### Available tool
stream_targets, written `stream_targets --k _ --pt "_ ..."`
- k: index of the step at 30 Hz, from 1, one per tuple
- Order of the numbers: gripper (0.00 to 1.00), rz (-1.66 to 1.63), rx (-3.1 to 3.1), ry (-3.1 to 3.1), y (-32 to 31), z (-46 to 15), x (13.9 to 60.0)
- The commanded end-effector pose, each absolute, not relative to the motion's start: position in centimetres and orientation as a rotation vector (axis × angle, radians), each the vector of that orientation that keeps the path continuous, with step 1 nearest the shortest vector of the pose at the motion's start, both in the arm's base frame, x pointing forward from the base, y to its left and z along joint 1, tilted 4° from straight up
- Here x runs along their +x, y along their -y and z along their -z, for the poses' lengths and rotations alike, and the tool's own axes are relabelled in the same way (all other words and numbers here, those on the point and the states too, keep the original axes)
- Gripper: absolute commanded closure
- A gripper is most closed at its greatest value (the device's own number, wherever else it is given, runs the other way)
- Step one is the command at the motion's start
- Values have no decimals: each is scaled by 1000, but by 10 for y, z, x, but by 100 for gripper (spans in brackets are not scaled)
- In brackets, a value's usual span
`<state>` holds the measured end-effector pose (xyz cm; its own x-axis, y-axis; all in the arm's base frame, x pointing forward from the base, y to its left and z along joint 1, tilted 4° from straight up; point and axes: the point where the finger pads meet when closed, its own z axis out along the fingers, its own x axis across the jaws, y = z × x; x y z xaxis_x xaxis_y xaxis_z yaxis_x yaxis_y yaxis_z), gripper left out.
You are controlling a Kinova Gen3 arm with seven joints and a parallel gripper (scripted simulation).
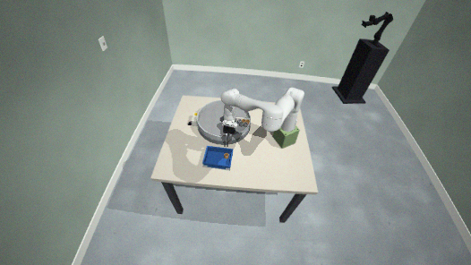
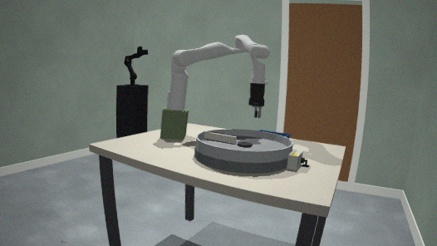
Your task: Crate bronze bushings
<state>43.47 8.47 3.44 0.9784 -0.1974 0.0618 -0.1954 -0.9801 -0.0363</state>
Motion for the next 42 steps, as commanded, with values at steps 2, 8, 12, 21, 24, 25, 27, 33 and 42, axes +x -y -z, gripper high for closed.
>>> stream_targets --k 2,8,12,21,24,25,27,33,42 --pt "60 105 -3102 -232 -78 -34 430" --pt "60 109 -3116 70 -51 -31 410" --pt "60 109 -3116 70 -51 -31 410" --pt "60 111 -3108 299 -31 -28 395" --pt "60 113 -3093 450 -18 -26 385" --pt "60 113 -3093 450 -18 -26 385" --pt "60 113 -3093 450 -18 -26 385" --pt "60 113 -3093 450 -18 -26 385" --pt "60 114 -3024 826 16 -21 361"
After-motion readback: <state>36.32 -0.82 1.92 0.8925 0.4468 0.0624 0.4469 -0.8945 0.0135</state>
